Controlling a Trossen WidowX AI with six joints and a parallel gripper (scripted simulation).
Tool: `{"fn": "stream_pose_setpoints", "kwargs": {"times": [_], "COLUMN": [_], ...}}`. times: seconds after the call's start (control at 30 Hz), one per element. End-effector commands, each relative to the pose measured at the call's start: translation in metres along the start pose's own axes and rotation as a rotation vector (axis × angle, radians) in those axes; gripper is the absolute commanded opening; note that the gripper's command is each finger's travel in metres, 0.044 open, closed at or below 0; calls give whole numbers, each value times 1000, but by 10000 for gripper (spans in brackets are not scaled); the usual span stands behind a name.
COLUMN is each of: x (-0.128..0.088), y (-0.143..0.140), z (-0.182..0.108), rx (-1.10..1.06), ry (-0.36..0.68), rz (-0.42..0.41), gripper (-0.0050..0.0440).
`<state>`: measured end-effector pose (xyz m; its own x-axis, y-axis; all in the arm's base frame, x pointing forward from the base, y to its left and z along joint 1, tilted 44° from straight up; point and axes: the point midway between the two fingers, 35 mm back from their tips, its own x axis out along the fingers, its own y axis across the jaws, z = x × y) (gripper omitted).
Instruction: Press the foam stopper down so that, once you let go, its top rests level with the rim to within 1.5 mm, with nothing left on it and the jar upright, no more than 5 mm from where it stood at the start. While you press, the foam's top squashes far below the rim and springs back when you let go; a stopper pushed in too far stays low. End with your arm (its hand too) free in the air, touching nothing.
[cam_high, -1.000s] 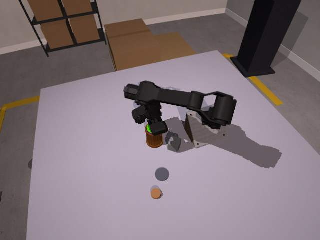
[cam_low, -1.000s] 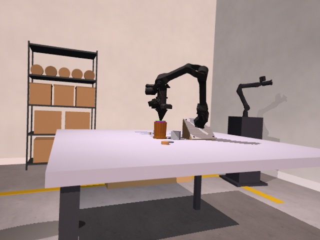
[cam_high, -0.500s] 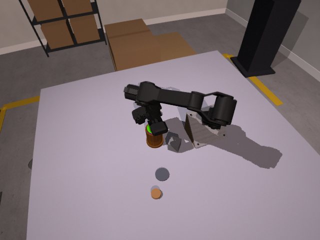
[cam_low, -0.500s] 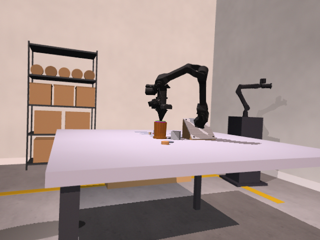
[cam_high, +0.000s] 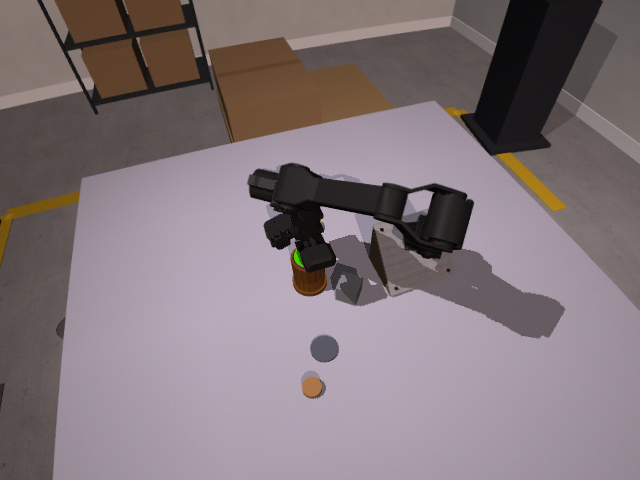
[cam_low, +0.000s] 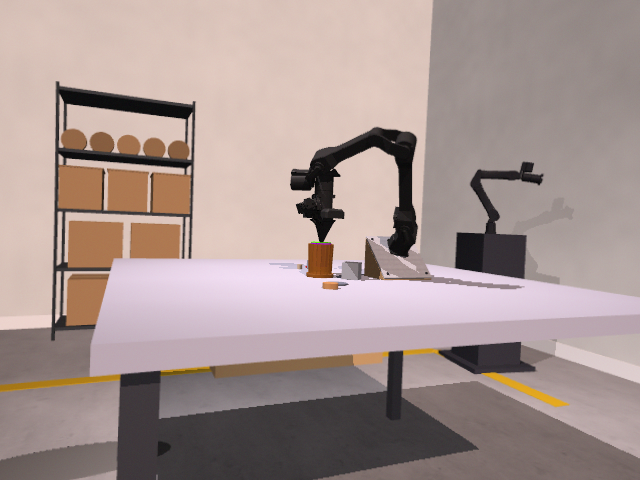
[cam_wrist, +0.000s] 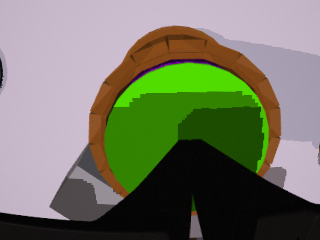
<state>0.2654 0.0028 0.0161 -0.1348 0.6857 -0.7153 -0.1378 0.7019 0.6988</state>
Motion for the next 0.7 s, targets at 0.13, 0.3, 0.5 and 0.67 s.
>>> {"fn": "stream_pose_setpoints", "kwargs": {"times": [0.13,0.3,0.5,0.67], "x": [4,4,5,6], "y": [1,1,1,1], "z": [-2,-2,-2,-2], "rx": [2,2,2,2], "ry": [9,9,9,9], "rz": [2,2,2,2], "gripper": [0,0,0,0]}}
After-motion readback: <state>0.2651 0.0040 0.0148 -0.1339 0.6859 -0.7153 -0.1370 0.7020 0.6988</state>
